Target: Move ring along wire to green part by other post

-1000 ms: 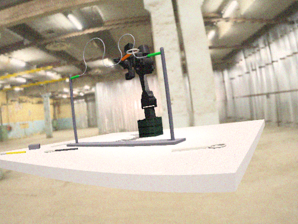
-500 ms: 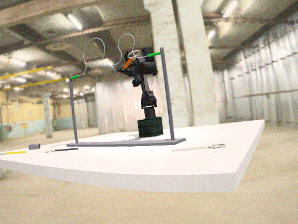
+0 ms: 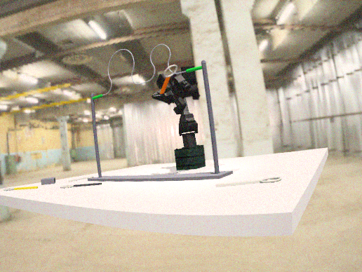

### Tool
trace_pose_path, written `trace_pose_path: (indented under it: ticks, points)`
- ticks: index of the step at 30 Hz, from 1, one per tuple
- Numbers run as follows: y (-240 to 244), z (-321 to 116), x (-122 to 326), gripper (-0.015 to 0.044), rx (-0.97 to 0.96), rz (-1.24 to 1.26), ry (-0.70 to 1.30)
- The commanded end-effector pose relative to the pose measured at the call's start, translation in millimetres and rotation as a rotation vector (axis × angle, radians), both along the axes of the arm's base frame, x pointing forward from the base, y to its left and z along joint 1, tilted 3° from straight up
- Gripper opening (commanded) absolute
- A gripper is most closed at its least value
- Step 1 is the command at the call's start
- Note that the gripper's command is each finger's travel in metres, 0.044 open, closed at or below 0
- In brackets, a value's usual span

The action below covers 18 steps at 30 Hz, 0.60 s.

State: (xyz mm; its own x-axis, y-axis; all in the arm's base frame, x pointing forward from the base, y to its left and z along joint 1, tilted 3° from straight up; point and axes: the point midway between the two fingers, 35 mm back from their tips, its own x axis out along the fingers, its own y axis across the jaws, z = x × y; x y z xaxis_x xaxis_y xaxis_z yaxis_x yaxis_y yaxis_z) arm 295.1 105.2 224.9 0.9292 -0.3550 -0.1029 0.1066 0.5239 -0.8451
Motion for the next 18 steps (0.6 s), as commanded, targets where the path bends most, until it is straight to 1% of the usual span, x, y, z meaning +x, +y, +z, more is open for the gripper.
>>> trace_pose_path:
  ticks: [1, 18]
  points:
    - [10, -10, 1, -0.0150, 0.085, 0.007, 0.005]
    - [65, -54, -2, -0.0150, 0.532, 0.016, 0.033]
